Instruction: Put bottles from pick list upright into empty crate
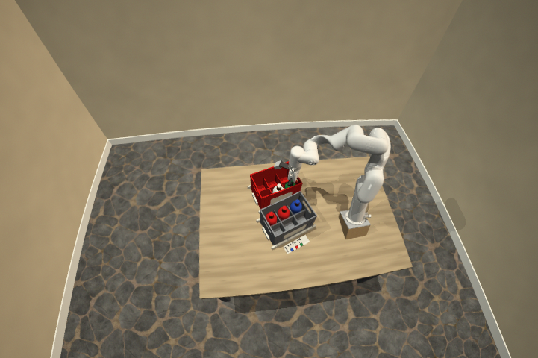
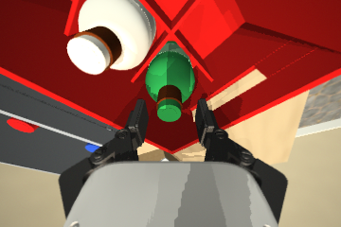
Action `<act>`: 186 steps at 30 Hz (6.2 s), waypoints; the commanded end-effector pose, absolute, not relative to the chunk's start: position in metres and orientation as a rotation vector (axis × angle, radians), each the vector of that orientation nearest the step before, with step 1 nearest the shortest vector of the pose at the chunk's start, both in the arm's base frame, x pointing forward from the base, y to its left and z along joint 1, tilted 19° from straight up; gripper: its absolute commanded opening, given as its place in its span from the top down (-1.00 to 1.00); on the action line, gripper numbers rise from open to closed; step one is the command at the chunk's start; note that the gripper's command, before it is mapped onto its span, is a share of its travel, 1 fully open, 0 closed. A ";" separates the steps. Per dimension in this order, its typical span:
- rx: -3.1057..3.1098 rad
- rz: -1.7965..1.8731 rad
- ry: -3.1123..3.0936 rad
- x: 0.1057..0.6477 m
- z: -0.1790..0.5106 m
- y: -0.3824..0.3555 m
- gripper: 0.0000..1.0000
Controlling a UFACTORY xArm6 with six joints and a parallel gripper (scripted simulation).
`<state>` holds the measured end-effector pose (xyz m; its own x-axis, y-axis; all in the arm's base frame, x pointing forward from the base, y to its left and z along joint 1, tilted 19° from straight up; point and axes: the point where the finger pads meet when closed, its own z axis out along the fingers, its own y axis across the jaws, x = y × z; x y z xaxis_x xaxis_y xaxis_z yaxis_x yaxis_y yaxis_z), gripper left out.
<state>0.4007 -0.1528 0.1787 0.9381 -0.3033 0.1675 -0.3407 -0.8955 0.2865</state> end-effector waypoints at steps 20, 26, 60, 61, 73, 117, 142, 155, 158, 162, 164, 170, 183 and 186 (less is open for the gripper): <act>2.779 0.176 -0.474 0.403 0.166 -0.158 -0.29; 2.779 0.176 -0.474 0.403 0.169 -0.157 1.00; 2.779 0.176 -0.474 0.403 0.169 -0.157 1.00; 2.779 0.176 -0.474 0.403 0.169 -0.157 1.00; 2.779 0.176 -0.474 0.402 0.176 -0.155 1.00; 2.779 0.176 -0.474 0.398 0.235 -0.134 1.00; 2.780 0.176 -0.474 0.396 0.272 -0.121 1.00; 2.780 0.176 -0.474 0.394 0.289 -0.115 1.00; 2.780 0.176 -0.474 0.394 0.294 -0.114 1.00; 2.780 0.176 -0.474 0.394 0.300 -0.112 1.00; 2.780 0.176 -0.474 0.393 0.303 -0.110 1.00; 2.780 0.176 -0.474 0.393 0.309 -0.108 1.00; 2.780 0.176 -0.474 0.392 0.330 -0.101 1.00; 2.780 0.176 -0.474 0.391 0.331 -0.101 1.00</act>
<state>0.3911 -0.1021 0.3259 0.9379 -0.3031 0.1685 -0.3408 -0.8955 0.2862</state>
